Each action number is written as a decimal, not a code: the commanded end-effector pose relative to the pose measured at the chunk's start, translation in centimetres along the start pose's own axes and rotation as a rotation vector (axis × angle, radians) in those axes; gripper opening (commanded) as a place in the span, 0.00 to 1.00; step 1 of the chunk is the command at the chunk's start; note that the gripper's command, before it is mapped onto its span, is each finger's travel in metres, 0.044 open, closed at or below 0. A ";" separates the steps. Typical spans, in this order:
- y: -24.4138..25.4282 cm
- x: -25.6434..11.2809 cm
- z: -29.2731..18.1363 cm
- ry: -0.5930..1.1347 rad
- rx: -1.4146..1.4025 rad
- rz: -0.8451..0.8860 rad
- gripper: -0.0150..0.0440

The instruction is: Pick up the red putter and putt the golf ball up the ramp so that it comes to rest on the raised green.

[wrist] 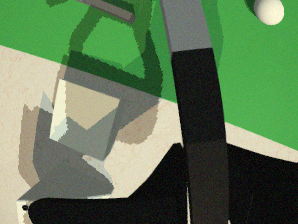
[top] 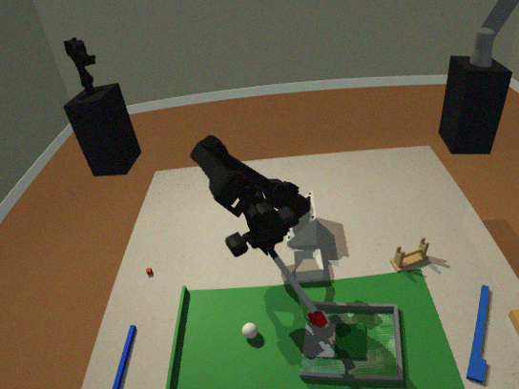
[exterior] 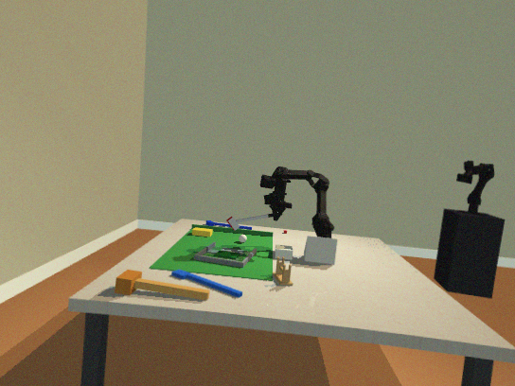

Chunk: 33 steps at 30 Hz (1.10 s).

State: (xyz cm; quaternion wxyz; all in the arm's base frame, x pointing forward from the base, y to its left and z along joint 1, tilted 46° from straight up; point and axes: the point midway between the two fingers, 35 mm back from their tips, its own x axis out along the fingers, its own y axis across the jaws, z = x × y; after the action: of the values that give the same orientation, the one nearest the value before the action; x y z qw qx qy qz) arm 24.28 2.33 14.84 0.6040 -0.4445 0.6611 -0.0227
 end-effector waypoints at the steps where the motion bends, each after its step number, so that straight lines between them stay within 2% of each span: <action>1: -1.2 -0.2 -1.8 0.003 0.102 -0.019 0.25; 16: -4.9 -0.8 -9.5 0.030 0.522 -0.109 0.25; 23: -5.1 -0.3 -9.8 0.036 0.557 -0.114 0.25; 33: -5.4 3.0 -10.1 0.066 0.663 -0.122 0.25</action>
State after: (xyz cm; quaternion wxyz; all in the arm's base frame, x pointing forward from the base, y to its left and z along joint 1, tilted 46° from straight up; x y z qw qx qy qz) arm 19.28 -7.40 18.75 0.6902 -0.2659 0.6129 -0.2780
